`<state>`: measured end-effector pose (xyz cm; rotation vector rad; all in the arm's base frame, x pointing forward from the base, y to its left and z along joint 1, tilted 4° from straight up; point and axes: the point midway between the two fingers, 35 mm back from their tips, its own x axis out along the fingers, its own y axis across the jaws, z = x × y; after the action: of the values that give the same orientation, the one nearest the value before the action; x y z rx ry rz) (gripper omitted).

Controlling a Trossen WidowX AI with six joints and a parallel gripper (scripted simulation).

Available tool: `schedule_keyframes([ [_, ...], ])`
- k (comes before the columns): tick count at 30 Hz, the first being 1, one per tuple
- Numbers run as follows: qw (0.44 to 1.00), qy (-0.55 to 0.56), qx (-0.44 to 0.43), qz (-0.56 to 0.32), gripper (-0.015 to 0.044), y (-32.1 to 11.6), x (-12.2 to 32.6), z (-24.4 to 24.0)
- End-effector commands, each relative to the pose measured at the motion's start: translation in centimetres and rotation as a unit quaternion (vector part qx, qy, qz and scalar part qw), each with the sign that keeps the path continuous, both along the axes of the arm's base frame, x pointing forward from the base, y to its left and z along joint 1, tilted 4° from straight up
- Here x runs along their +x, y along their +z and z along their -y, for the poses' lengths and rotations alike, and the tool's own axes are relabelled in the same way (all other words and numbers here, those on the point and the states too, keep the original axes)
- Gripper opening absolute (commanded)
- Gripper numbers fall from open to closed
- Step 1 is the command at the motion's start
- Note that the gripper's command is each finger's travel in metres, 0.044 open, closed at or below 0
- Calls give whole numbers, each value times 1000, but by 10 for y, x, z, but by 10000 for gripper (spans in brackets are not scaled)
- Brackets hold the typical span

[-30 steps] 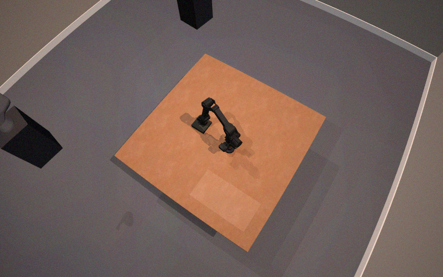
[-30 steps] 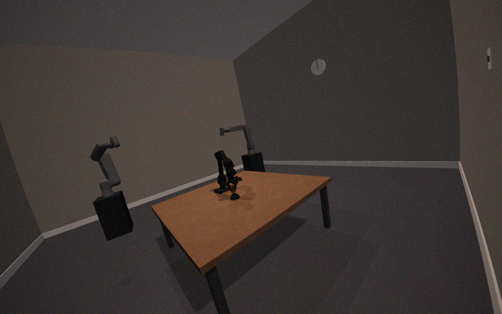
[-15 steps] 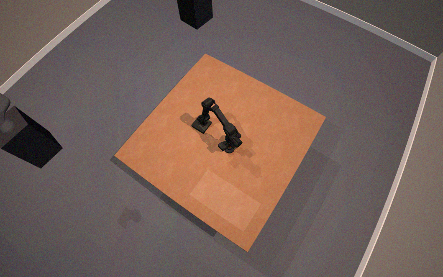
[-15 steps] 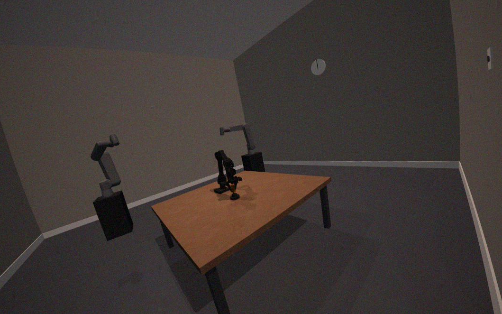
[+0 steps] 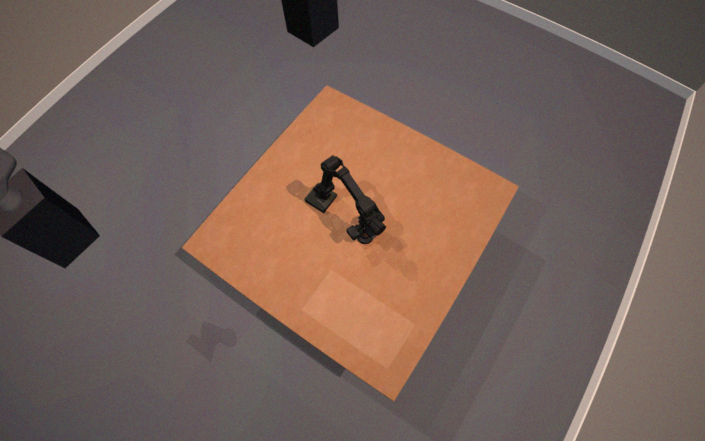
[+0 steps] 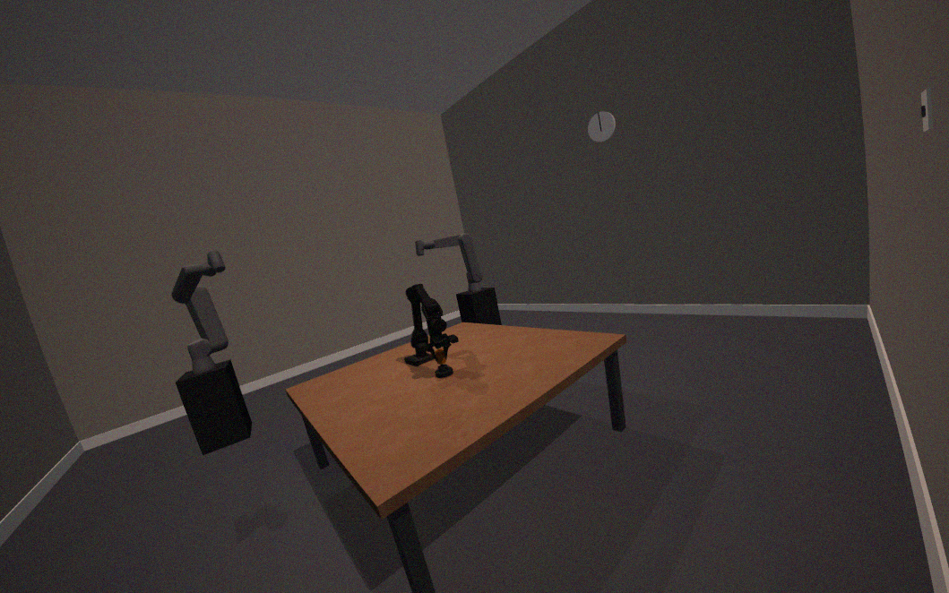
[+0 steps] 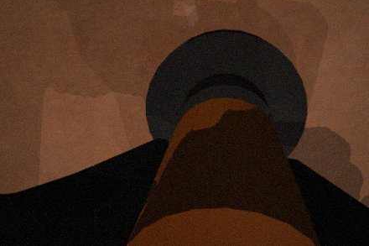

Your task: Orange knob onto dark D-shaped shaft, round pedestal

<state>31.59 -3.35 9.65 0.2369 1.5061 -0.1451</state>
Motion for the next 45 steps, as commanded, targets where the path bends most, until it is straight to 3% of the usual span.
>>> schedule_keyframes([
  [1, 1000, -2, 1, 0, 0, 0, -2, -1],
  [26, 1000, -2, 1, 0, 0, 4, 0, 0],
  [33, 995, -101, 8, -5, 0, 4, 1, 0],
  [45, 994, -106, 8, -5, 0, 0, -1, -1],
])
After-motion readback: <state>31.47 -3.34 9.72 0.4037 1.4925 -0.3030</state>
